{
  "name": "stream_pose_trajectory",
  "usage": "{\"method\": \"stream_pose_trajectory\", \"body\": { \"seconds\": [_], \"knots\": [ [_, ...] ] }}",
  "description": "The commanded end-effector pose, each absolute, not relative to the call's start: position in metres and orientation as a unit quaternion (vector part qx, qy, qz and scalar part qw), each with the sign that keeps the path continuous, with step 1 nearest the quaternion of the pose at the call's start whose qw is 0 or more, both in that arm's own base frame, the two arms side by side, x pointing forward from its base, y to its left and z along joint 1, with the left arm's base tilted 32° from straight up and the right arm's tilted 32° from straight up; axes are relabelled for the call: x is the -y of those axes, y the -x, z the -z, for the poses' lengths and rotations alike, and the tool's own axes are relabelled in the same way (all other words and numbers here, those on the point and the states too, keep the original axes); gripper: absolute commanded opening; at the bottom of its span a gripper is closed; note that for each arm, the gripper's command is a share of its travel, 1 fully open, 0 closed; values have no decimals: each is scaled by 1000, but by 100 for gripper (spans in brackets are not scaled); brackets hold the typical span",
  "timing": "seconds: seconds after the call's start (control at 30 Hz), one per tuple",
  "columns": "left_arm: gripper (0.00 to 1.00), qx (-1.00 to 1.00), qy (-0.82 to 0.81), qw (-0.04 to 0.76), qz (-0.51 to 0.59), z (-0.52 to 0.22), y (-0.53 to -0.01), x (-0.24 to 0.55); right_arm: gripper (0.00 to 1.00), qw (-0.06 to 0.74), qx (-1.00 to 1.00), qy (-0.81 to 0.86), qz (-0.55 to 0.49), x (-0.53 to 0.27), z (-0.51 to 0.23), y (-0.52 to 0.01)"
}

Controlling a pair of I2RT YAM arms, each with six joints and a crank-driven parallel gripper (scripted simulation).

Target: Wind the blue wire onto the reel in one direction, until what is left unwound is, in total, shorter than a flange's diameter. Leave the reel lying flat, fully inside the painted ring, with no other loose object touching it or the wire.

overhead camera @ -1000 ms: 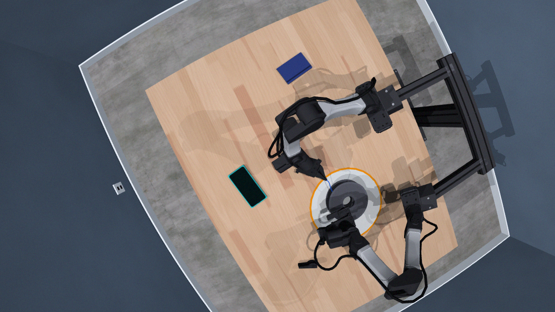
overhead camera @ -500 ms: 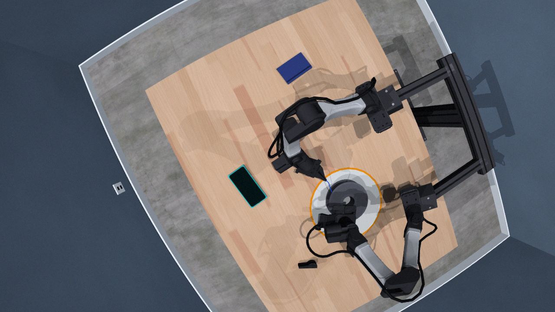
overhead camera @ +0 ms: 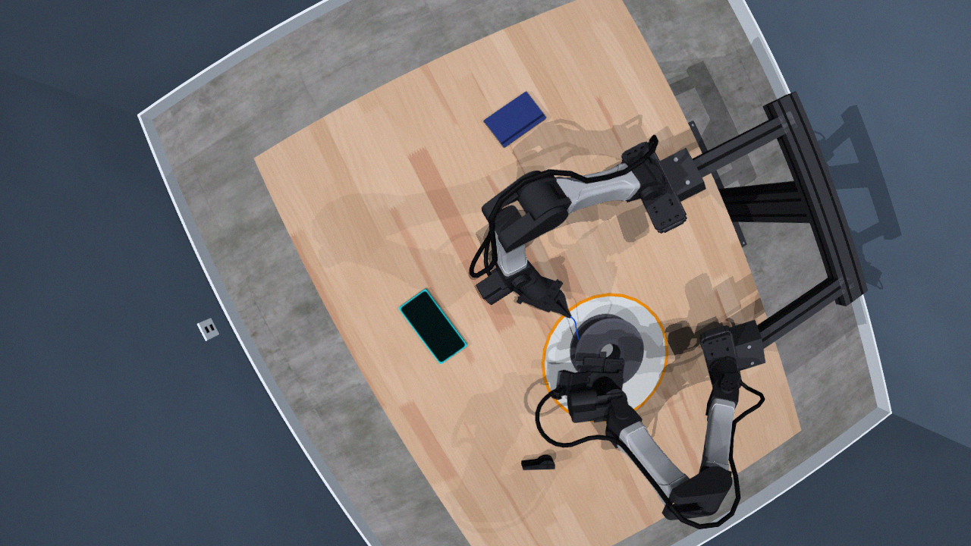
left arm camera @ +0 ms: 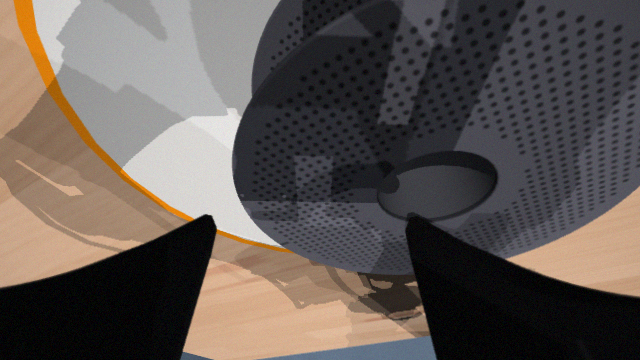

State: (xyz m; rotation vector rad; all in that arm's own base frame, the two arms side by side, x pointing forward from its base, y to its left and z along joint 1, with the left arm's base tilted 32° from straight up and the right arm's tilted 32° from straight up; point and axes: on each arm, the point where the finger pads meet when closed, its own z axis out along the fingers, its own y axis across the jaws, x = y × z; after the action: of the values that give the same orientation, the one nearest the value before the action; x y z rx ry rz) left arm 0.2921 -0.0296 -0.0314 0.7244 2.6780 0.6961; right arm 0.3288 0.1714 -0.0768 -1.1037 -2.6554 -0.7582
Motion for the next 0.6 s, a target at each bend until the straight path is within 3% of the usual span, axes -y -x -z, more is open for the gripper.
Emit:
{"method": "stream_pose_trajectory", "body": {
  "seconds": [0.0,0.57],
  "knots": [
    [97,-925,-260,146,-236,42,-303,32,0,82,880,420,204,-135,154,-329],
    [97,-925,-260,146,-236,52,-319,24,0,82,880,420,206,-135,154,-329]
  ]
}}
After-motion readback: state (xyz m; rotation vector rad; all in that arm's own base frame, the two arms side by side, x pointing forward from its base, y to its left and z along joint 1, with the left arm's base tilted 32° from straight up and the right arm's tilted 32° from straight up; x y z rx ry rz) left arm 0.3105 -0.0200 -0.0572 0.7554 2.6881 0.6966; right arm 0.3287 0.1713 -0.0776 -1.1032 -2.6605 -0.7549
